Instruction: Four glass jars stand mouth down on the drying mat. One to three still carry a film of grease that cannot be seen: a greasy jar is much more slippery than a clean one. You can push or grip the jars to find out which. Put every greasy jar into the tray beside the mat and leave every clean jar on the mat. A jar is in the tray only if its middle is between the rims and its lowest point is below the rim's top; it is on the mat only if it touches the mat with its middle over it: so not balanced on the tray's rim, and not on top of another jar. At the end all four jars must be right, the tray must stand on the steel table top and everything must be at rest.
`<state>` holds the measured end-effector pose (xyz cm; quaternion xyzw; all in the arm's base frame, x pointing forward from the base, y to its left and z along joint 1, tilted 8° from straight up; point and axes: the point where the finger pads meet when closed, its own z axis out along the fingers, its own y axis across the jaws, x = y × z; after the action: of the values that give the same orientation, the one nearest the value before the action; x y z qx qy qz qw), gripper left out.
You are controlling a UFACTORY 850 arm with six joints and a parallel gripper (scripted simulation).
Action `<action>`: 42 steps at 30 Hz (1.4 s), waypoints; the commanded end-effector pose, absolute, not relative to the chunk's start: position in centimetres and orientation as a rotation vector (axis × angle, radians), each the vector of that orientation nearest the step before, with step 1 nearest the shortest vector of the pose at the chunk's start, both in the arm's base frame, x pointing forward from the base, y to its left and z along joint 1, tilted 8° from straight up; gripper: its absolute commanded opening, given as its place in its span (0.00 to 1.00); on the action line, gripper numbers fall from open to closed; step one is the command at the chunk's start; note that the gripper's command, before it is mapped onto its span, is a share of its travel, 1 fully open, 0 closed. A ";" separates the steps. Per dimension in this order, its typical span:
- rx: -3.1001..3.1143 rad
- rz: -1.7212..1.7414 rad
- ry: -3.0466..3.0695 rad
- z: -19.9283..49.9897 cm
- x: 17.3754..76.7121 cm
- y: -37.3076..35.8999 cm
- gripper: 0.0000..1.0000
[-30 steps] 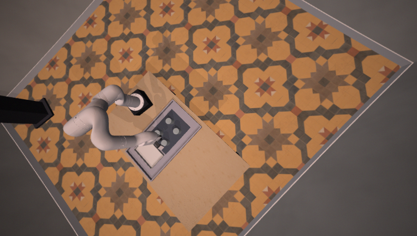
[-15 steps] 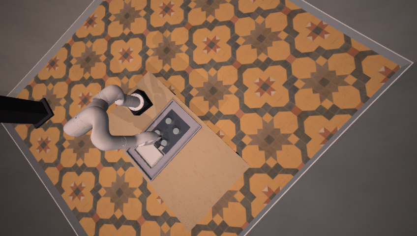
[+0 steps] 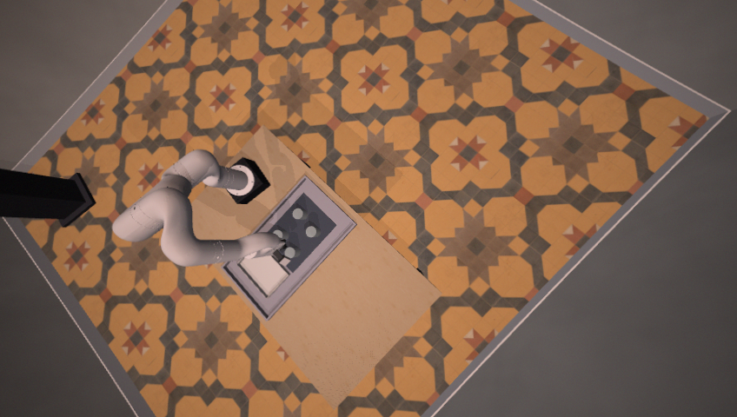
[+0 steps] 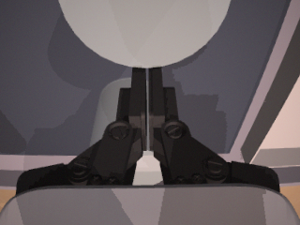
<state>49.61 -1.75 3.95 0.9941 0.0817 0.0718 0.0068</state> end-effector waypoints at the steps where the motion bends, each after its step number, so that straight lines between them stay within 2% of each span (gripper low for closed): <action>1: 3.109 0.227 0.255 4.0 49.7 -1.7 0.00; 42: 3.109 0.227 0.255 4.1 50.2 -1.7 0.00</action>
<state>50.10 -1.67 4.02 0.9941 0.0817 0.0718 0.0067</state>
